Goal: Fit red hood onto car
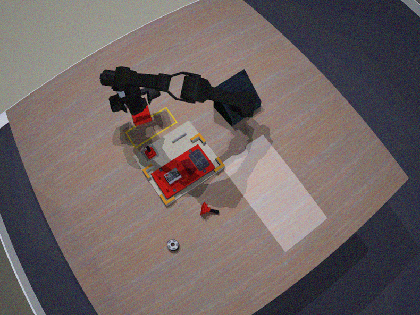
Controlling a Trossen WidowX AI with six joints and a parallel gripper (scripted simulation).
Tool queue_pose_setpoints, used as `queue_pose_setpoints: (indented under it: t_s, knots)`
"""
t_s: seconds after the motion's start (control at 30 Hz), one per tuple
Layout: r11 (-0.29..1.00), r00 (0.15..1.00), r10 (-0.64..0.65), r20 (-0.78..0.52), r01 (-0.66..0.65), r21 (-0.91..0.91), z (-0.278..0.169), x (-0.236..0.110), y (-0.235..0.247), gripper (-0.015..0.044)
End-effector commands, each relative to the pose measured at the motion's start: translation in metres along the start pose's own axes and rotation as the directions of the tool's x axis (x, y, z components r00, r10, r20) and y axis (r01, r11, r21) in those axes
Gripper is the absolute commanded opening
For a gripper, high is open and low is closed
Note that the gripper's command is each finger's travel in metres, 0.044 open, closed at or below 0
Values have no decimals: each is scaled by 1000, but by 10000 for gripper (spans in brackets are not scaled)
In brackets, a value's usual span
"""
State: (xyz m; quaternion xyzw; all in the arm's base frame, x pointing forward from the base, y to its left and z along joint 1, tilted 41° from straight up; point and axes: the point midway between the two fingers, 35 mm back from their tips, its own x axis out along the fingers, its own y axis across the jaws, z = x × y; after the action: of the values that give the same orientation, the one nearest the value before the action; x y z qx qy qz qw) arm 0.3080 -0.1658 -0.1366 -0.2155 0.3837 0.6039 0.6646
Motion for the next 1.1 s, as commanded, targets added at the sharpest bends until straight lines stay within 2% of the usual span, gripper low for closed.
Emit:
queue_pose_setpoints:
  t_s: [0.0, 1.07]
  knots:
    - [1000, 1000, 4, 7, -4, 8, 0, 6, 2, 440]
    - [1000, 1000, 4, 7, -4, 8, 1, 24, 3, 440]
